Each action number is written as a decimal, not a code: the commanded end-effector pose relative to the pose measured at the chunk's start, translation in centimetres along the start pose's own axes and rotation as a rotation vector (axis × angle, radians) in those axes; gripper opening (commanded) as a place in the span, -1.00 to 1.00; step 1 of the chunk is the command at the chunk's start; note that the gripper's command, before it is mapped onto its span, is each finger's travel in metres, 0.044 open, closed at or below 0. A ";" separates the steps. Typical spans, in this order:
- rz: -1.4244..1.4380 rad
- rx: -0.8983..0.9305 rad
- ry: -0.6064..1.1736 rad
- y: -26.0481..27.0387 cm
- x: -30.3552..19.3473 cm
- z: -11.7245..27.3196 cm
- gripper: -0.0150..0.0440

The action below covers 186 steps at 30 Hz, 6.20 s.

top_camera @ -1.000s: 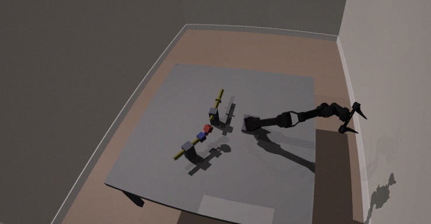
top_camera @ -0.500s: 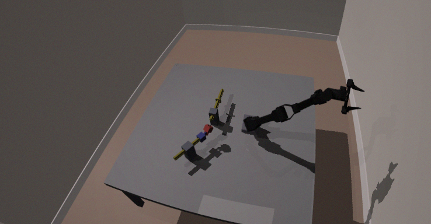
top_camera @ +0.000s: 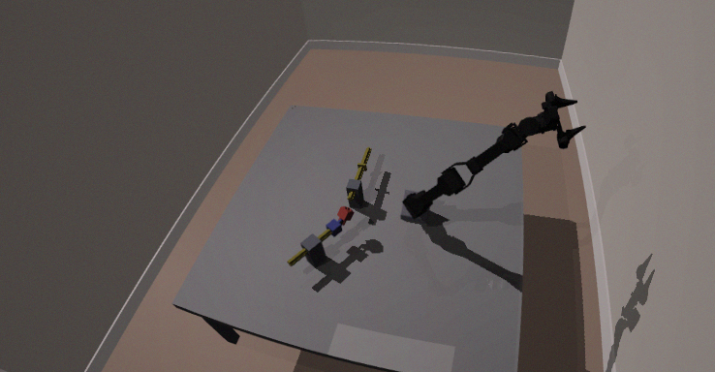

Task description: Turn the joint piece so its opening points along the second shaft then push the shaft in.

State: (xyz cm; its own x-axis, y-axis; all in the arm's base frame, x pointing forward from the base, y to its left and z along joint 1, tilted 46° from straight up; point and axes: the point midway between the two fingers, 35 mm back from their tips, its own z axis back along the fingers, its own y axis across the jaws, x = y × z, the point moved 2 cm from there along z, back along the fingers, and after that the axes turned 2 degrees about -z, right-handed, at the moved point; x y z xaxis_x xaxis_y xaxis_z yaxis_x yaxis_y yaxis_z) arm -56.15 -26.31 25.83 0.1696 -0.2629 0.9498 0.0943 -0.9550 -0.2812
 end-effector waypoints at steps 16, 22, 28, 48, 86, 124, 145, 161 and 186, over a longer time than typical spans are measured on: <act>0.147 0.535 0.137 15.1 3.2 11.1 1.00; 0.224 0.727 0.170 18.9 3.8 16.1 1.00; 0.300 0.918 0.197 21.9 4.2 21.7 1.00; 0.559 1.556 0.268 24.8 4.6 42.2 1.00; 1.091 2.706 0.529 2.2 3.3 71.9 1.00; 1.654 3.274 -0.223 -6.9 -0.3 77.3 1.00; 1.781 3.381 -0.646 -8.7 -3.5 79.2 1.00; 1.776 3.382 -0.649 -12.1 -0.1 82.5 1.00; 1.773 3.387 -0.648 -14.2 -1.7 84.2 1.00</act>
State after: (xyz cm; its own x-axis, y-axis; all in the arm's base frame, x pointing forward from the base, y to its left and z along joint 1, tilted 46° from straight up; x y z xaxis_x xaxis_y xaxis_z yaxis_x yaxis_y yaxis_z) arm 24.85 -1.33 17.02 0.6192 0.4639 0.6335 -0.7615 0.5515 0.3405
